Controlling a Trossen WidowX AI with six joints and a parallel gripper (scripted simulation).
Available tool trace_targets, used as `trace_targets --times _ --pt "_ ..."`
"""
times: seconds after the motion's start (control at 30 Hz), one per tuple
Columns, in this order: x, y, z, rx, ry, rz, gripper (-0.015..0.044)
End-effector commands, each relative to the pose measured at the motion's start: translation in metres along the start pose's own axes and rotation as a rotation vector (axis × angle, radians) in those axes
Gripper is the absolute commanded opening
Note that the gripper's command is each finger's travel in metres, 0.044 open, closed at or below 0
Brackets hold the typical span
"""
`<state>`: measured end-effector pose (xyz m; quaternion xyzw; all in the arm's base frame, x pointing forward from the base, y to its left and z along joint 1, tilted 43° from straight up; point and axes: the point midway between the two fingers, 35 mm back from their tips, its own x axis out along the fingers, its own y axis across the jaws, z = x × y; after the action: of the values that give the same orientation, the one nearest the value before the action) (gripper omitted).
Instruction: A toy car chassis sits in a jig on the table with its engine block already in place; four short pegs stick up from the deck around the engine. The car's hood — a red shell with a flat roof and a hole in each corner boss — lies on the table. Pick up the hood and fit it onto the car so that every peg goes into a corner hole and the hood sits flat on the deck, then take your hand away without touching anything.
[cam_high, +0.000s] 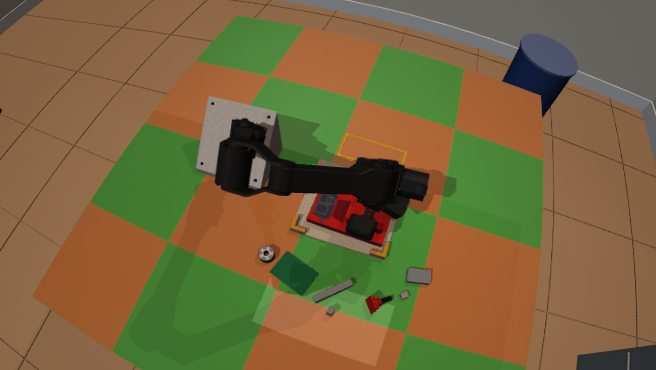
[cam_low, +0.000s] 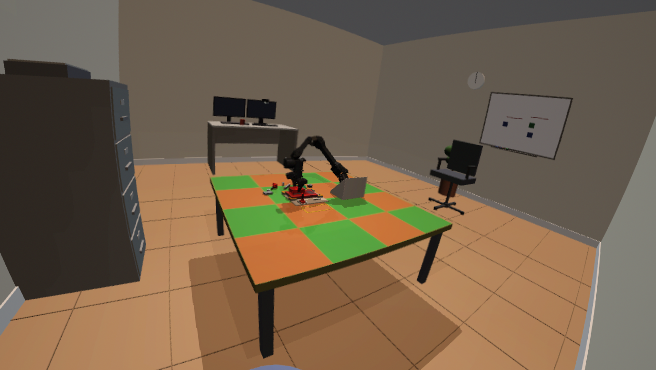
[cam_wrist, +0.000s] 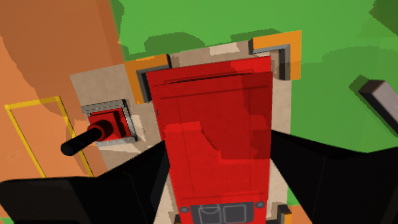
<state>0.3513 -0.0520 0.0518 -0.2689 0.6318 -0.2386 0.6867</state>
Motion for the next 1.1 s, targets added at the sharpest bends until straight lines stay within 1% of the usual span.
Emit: trace_targets --times 0.0,1.07 --pt "0.0029 0.0009 -0.0008 -0.004 0.002 0.003 0.0" --pt "-0.0043 0.001 -0.0005 -0.004 0.001 0.002 0.0"
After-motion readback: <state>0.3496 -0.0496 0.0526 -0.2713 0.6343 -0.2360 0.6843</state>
